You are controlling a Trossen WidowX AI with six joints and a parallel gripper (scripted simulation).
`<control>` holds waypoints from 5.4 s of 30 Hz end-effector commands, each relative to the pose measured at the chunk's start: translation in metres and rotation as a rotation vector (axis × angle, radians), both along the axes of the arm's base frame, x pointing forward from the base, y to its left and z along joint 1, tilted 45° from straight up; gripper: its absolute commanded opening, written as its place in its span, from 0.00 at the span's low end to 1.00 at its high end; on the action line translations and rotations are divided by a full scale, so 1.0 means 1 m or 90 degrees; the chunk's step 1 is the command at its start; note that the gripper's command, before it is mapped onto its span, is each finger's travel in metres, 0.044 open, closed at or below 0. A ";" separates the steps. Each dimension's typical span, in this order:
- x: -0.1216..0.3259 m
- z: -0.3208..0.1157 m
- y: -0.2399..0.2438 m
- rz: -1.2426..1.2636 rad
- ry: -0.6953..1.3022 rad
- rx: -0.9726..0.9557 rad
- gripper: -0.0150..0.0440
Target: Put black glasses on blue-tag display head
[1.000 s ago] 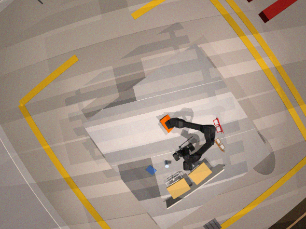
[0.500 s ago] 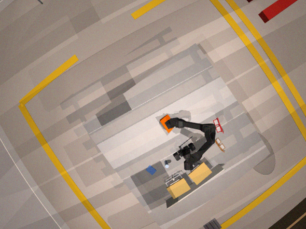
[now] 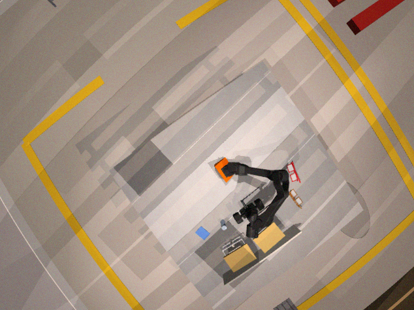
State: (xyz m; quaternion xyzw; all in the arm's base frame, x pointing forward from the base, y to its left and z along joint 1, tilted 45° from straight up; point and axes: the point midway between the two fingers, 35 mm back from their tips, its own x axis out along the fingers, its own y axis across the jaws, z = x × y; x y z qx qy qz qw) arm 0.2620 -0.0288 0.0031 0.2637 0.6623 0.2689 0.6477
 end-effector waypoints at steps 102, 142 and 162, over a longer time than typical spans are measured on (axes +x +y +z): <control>0.004 0.026 -0.019 0.011 -0.002 -0.002 0.25; -0.020 0.143 -0.010 -0.531 0.206 -0.029 0.25; -0.050 0.190 0.012 -0.849 0.322 0.083 0.25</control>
